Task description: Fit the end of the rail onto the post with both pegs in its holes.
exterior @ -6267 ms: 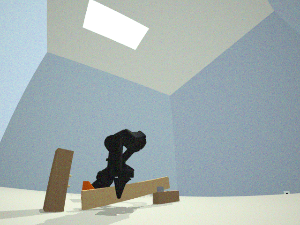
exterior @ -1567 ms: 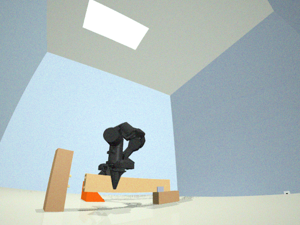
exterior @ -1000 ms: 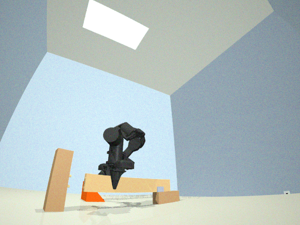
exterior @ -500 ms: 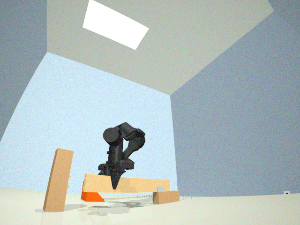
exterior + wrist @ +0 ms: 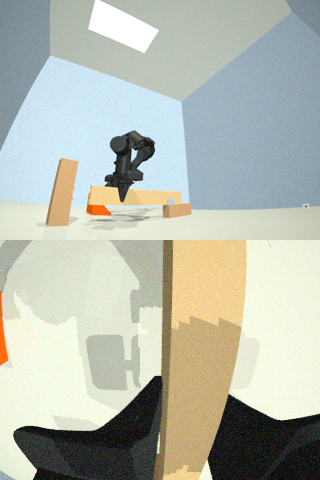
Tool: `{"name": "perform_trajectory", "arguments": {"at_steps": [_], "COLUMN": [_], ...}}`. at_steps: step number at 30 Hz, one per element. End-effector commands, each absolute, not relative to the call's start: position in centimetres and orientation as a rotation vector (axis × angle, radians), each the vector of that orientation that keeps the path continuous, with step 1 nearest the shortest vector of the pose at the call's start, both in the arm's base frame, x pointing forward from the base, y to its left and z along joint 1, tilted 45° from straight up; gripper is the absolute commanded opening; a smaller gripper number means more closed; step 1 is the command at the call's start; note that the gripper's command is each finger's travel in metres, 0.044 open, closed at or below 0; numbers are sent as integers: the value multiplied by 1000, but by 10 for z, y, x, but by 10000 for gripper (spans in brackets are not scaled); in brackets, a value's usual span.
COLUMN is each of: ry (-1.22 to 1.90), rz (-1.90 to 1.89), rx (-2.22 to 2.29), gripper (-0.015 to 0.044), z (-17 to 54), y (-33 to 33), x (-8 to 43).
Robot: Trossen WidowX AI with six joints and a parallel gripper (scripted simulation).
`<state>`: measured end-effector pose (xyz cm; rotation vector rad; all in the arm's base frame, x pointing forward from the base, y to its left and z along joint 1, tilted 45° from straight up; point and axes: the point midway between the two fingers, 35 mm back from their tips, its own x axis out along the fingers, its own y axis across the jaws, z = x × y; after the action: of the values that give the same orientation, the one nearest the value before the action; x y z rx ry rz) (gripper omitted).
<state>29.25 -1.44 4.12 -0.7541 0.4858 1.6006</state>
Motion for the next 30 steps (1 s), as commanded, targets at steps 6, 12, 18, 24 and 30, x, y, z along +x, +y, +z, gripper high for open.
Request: {"name": "perform_trajectory", "arguments": {"at_steps": [6, 12, 18, 24, 30], "ry": [486, 486, 486, 486, 486], "rz": [1595, 1595, 1595, 1594, 1594], "rx": [-758, -758, -758, -758, -758], "gripper": [0, 0, 0, 0, 0], "z": [42, 40, 39, 38, 37], "y": [-17, -17, -18, -20, -21], "x": [294, 293, 294, 294, 295]}}
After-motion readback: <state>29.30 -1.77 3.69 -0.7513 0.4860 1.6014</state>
